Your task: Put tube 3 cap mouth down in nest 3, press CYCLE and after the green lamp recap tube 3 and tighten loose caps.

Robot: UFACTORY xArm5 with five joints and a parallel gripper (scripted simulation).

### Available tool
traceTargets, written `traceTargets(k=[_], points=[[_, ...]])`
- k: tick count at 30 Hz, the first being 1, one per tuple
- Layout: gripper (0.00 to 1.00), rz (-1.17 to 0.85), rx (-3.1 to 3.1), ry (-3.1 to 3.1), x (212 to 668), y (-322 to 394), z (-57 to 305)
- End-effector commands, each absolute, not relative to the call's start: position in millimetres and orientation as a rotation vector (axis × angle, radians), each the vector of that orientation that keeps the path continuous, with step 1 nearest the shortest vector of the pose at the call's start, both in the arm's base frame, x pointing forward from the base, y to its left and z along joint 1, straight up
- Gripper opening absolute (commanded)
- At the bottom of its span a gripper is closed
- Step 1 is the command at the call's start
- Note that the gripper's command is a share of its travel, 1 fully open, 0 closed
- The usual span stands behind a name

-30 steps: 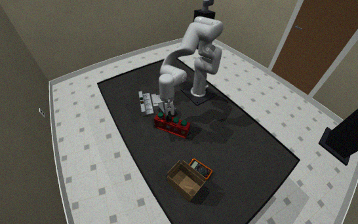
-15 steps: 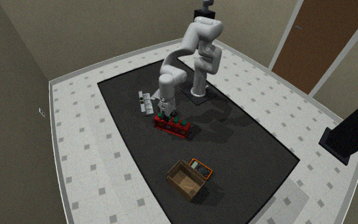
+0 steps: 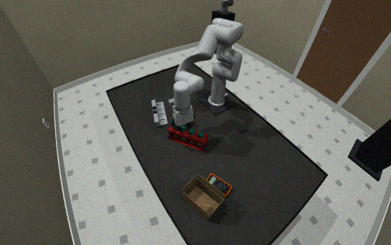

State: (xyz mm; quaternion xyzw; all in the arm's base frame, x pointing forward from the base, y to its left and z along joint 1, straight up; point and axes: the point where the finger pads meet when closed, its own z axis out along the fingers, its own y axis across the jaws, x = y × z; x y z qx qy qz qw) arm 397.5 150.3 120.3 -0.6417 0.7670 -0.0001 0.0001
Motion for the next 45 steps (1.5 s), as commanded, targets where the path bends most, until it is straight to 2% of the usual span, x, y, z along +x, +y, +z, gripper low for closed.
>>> traceTargets(k=[1, 3, 4, 18, 45], points=[[0.46, -0.002, -1.927, 2.476, 398.7, 150.8, 121.8], [0.46, -0.002, -1.927, 2.476, 398.7, 150.8, 121.8], [0.0, -0.002, -1.927, 2.476, 398.7, 150.8, 121.8], [0.0, -0.002, -1.927, 2.475, 398.7, 150.8, 121.9], [0.0, -0.005, -2.965, 1.031, 398.7, 150.9, 122.5]])
